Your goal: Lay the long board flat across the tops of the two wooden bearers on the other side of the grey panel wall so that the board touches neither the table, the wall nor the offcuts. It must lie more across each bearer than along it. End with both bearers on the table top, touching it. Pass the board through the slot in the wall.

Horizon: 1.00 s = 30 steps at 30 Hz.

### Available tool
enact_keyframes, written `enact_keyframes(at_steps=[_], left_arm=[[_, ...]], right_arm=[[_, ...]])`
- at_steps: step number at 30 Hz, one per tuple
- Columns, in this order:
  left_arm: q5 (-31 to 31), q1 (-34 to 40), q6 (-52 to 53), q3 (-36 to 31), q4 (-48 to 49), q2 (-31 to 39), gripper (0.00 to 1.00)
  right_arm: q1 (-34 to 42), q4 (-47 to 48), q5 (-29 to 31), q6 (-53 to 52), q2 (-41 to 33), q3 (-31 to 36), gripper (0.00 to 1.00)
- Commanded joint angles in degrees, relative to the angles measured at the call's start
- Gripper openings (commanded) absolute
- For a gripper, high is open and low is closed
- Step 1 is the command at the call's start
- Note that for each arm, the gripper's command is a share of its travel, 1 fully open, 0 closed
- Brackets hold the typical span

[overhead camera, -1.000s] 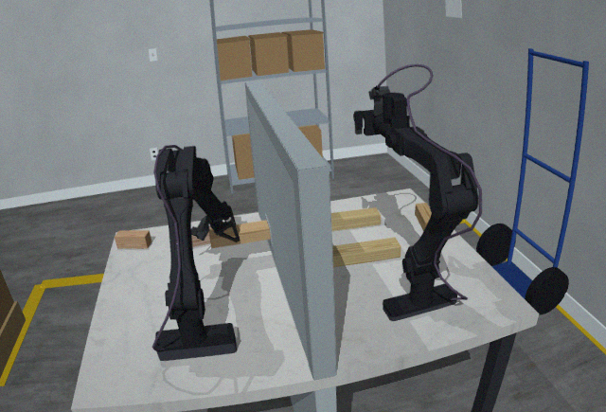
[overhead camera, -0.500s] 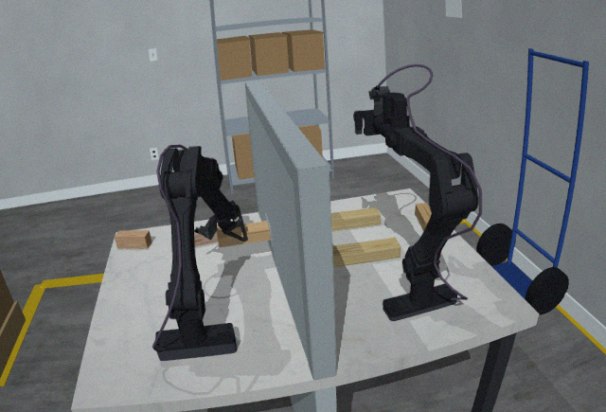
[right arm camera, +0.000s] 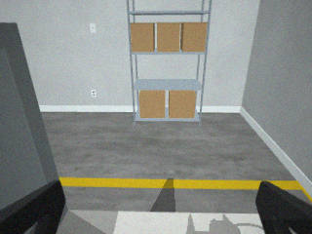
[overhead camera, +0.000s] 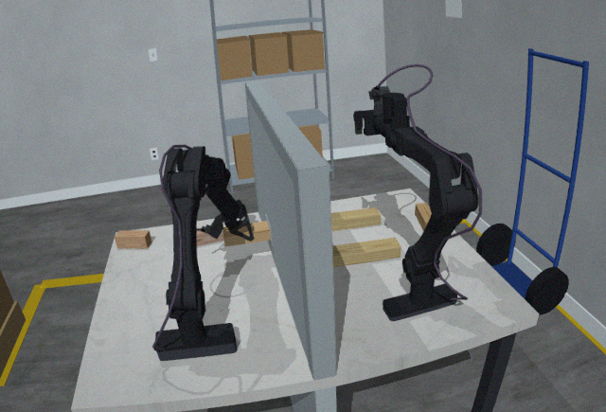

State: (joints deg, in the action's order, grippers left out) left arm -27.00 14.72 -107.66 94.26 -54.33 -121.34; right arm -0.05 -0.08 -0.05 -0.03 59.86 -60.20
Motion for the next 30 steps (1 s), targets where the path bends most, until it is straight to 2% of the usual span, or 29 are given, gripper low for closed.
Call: enact_keyframes(at_steps=[1,30], left_arm=[[-2.04,-0.32,-0.34,3.26,2.36,3.86,0.00],[-2.46,-0.14,-0.23,1.73,3.47,3.76,0.00]], right_arm=[[-0.48,0.16,0.82,0.73,-1.33,-2.17,1.00],[-0.48,0.16,0.82,0.73,-1.33,-2.17,1.00]])
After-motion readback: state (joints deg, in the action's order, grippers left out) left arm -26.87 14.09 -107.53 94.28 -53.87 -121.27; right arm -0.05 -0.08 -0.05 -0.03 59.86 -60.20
